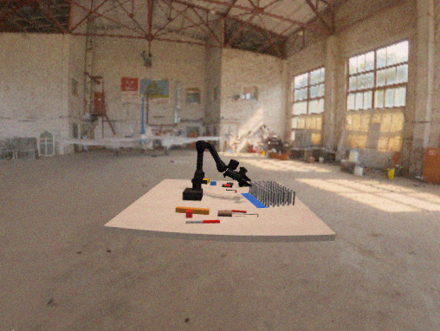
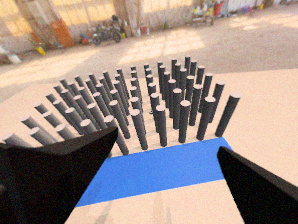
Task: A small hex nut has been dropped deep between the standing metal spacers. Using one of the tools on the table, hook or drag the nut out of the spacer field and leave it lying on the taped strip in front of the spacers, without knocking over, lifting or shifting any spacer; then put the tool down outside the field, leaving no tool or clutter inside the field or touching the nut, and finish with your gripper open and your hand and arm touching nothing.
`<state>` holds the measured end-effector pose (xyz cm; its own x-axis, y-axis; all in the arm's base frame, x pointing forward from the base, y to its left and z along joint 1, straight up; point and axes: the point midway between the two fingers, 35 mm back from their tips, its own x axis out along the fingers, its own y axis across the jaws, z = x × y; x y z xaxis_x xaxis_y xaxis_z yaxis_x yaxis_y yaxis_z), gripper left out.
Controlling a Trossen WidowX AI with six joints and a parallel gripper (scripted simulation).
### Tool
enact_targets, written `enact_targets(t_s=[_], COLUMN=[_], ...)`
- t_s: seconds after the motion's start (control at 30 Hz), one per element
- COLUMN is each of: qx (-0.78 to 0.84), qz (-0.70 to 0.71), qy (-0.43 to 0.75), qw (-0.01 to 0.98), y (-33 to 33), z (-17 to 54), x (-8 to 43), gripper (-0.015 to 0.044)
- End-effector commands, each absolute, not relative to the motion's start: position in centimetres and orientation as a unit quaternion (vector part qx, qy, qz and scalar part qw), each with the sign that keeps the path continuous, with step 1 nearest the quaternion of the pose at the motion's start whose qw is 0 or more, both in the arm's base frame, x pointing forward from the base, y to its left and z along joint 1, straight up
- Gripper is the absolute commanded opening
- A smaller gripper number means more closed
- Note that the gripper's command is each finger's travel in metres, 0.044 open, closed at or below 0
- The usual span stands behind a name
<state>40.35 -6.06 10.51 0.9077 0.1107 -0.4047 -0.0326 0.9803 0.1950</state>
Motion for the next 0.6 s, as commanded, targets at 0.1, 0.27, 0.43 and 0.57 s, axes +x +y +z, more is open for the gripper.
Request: enact_targets(t_s=[0.1, 0.27, 0.43, 0.57], qx=[0.151, 0.341, 0.512, 0.592], qz=[0.007, -0.112, -0.238, -0.305], qy=[0.235, 0.288, 0.303, 0.295], qw=[0.96, 0.888, 0.768, 0.685], y=[-7.9, -14.6, -21.1, -24.4], z=[10.2, 9.6, 9.3, 9.3], x=[41.0, 42.1, 41.3, 40.1], gripper=[0.044, 0.044, 0.044, 0.044])
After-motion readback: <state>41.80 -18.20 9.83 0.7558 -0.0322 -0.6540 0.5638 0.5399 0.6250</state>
